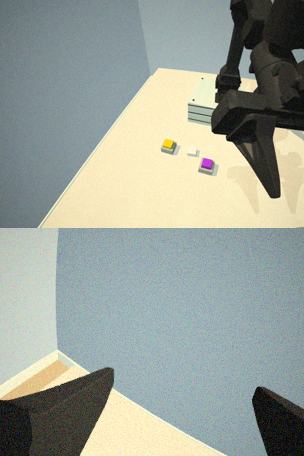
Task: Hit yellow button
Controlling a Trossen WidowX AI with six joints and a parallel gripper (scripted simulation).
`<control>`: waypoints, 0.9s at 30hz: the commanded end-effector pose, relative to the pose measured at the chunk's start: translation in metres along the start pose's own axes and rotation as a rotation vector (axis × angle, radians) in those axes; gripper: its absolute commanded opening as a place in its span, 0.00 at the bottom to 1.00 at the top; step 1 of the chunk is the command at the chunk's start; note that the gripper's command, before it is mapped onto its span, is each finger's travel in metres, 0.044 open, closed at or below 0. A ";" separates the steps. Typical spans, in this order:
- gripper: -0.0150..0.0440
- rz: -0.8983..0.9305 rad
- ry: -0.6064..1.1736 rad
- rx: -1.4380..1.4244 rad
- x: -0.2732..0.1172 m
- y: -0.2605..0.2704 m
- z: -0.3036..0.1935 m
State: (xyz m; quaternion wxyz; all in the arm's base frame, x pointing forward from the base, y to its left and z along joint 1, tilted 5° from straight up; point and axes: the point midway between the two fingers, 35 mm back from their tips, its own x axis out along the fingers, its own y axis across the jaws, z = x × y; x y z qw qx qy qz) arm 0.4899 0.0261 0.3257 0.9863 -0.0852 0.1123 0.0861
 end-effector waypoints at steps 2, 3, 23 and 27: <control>0.93 -0.081 0.248 0.000 -0.003 -0.048 -0.079; 0.93 -0.093 0.291 0.003 -0.006 -0.057 -0.093; 0.93 -0.112 1.175 0.290 -0.180 -0.136 -0.336; 0.93 -0.046 1.321 0.406 -0.228 -0.124 -0.365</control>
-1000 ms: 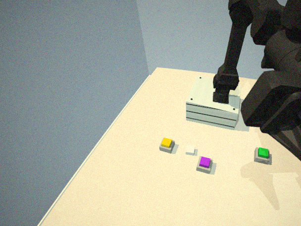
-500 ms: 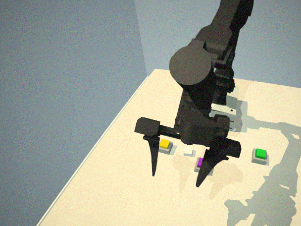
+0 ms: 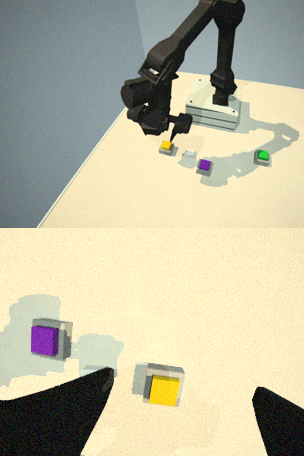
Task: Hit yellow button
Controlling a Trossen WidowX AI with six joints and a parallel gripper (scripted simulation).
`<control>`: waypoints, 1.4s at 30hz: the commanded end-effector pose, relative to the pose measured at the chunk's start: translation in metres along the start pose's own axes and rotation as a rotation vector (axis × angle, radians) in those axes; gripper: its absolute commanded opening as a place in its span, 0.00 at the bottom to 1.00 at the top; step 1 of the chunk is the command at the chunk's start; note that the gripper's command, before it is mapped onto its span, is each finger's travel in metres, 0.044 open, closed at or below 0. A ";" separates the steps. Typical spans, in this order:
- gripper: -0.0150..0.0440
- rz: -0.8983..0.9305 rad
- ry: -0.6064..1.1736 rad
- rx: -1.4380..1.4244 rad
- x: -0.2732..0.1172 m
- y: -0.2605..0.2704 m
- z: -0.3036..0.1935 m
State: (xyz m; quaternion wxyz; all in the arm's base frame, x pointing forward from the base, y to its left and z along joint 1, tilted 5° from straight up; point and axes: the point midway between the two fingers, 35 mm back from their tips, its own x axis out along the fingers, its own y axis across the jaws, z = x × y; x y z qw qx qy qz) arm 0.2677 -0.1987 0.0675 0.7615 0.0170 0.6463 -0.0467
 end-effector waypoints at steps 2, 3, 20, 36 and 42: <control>0.93 0.089 0.167 0.047 0.012 -0.002 -0.055; 0.93 0.089 0.167 0.047 0.012 -0.002 -0.055; 0.49 0.090 0.167 0.048 0.073 0.004 -0.065; 0.29 0.090 0.167 0.048 0.073 0.004 -0.065; 0.29 0.090 0.167 0.048 0.080 0.004 -0.066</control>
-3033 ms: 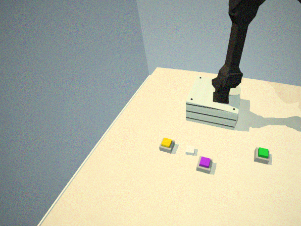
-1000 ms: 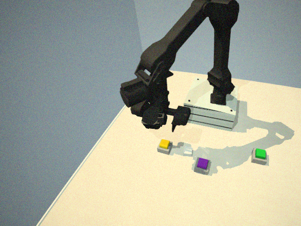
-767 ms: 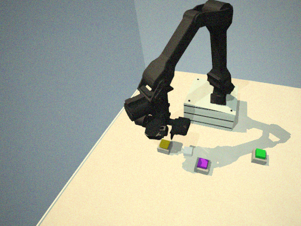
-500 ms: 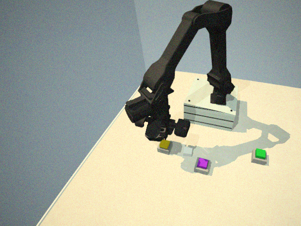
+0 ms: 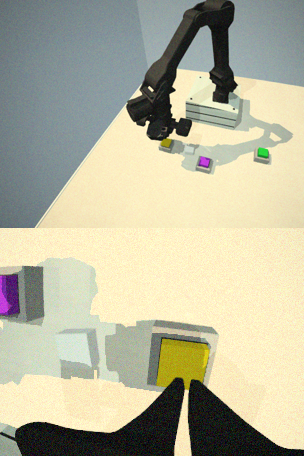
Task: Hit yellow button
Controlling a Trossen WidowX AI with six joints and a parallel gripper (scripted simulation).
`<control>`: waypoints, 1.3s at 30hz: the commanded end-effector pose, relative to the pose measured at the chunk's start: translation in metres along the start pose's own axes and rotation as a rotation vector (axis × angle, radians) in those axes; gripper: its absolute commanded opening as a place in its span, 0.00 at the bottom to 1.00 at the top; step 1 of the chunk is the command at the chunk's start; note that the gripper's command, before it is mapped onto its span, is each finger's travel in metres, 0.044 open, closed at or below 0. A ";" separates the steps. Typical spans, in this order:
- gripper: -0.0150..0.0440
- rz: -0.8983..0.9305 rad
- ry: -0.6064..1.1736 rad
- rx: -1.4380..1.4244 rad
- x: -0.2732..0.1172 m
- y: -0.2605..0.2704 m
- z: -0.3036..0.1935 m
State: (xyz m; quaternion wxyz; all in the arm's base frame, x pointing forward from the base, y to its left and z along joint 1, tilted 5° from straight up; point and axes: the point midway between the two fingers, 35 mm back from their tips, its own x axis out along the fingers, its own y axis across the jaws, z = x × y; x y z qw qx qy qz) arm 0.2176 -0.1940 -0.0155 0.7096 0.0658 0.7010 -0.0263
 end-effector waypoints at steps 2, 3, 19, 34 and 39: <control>0.29 0.002 0.011 0.003 0.010 0.000 -0.002; 0.29 0.002 0.011 0.003 0.012 0.000 -0.002; 0.29 0.002 0.011 0.003 0.034 0.001 -0.003; 0.29 0.002 0.011 0.003 0.034 0.001 -0.003; 0.29 0.002 0.011 0.003 0.034 0.001 -0.003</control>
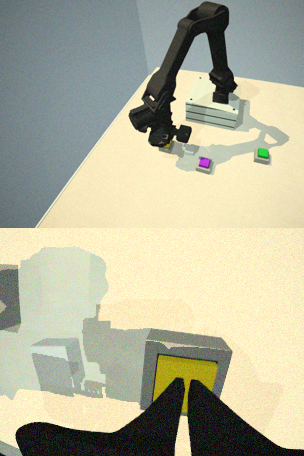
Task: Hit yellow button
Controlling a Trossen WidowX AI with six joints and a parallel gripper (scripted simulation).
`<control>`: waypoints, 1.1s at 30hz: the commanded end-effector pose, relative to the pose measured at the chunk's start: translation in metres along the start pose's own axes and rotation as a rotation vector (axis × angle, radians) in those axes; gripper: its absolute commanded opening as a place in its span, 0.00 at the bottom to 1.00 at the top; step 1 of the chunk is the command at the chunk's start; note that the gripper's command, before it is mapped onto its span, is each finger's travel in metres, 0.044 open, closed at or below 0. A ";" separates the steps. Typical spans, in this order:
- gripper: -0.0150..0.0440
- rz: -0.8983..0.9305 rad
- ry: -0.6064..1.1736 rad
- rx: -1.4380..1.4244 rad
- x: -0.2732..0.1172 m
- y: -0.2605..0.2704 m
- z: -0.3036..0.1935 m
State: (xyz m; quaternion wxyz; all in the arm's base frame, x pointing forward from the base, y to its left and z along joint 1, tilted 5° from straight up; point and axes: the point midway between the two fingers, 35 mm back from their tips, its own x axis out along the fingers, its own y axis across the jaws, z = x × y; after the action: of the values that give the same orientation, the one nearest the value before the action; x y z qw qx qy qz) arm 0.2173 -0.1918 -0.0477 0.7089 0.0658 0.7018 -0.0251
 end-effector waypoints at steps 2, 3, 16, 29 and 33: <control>0.29 0.000 0.001 0.000 -0.003 0.000 0.000; 0.29 0.000 0.003 0.002 -0.010 0.000 0.000; 0.56 -0.003 0.005 0.004 -0.044 0.055 0.034; 0.93 0.012 -0.001 0.004 -0.077 0.245 0.059; 0.93 0.021 0.002 0.004 -0.087 0.302 0.041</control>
State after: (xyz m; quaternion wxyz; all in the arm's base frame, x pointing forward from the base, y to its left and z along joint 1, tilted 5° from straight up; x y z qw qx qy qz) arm 0.3051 0.0447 0.0415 0.7068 0.0680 0.7038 -0.0229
